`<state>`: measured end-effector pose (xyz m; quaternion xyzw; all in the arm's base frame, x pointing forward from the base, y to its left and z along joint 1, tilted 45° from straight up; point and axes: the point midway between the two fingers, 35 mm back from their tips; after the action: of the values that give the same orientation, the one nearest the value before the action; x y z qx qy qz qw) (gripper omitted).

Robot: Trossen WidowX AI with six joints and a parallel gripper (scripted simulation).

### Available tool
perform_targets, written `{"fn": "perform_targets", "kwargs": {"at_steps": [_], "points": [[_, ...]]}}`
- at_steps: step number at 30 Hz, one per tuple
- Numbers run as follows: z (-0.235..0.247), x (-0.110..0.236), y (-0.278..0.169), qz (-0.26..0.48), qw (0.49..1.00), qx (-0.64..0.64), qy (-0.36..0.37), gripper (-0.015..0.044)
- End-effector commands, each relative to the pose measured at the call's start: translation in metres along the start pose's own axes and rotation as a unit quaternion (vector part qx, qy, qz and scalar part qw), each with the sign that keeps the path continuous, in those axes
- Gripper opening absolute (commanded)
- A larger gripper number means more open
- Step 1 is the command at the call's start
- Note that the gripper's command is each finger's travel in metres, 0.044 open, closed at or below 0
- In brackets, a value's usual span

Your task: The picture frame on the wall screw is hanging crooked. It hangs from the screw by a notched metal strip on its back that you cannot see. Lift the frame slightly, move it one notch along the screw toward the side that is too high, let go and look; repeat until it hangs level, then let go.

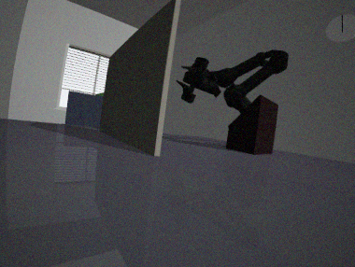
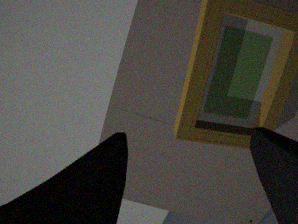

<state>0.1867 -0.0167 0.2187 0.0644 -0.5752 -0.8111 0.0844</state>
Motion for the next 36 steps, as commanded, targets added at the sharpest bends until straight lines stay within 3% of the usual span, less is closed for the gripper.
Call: {"fn": "perform_targets", "kwargs": {"at_steps": [1, 36], "points": [[0.0098, 0.0091, -0.0052, 0.002, 1.000, 0.006, 0.004, 0.0260], [0.0095, 0.0090, -0.0053, 0.000, 1.000, 0.024, 0.008, 0.0260]]}}
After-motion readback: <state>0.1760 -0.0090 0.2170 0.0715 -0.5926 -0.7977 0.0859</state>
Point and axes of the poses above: the point midway between the two fingers, 35 mm back from their tips, its own x axis back along the fingers, its own z axis across the jaws, y = z × x, and after that the axes turned 4 degrees about x, right-handed
